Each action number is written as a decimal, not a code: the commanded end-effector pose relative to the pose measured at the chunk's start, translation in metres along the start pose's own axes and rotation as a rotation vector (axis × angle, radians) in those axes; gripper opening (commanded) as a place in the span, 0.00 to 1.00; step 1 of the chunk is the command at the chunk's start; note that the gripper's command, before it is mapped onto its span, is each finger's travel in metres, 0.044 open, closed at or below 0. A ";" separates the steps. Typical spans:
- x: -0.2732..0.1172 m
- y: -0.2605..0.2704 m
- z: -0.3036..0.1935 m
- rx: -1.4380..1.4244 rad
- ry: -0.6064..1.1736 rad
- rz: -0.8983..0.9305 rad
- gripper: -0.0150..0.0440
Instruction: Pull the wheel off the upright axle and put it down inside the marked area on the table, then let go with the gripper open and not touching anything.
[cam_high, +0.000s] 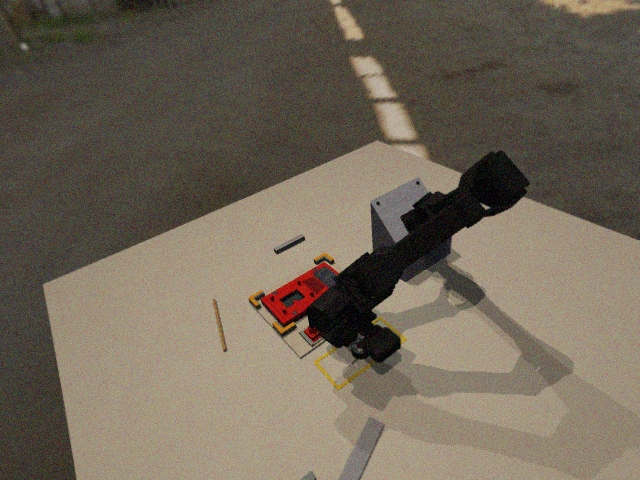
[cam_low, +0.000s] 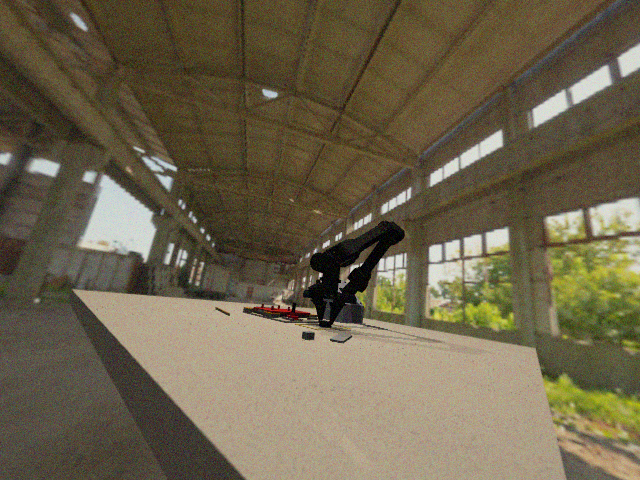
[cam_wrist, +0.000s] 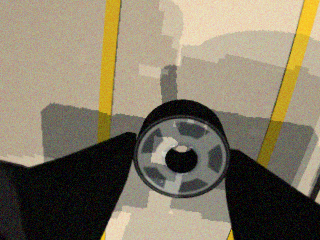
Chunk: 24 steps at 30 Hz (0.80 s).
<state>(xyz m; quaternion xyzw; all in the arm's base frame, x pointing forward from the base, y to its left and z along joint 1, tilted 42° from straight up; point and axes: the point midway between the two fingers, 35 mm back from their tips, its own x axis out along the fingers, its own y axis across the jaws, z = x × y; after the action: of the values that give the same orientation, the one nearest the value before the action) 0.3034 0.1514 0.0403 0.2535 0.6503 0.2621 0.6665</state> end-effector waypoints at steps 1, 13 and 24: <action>0.000 0.000 0.000 -0.002 0.000 0.000 0.70; -0.058 -0.007 -0.005 0.008 -0.006 -0.016 0.85; -0.106 -0.039 -0.081 0.006 0.005 -0.011 1.00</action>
<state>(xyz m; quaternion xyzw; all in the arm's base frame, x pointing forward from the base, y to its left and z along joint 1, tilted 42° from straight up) 0.2298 0.0516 0.0907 0.2536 0.6501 0.2539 0.6698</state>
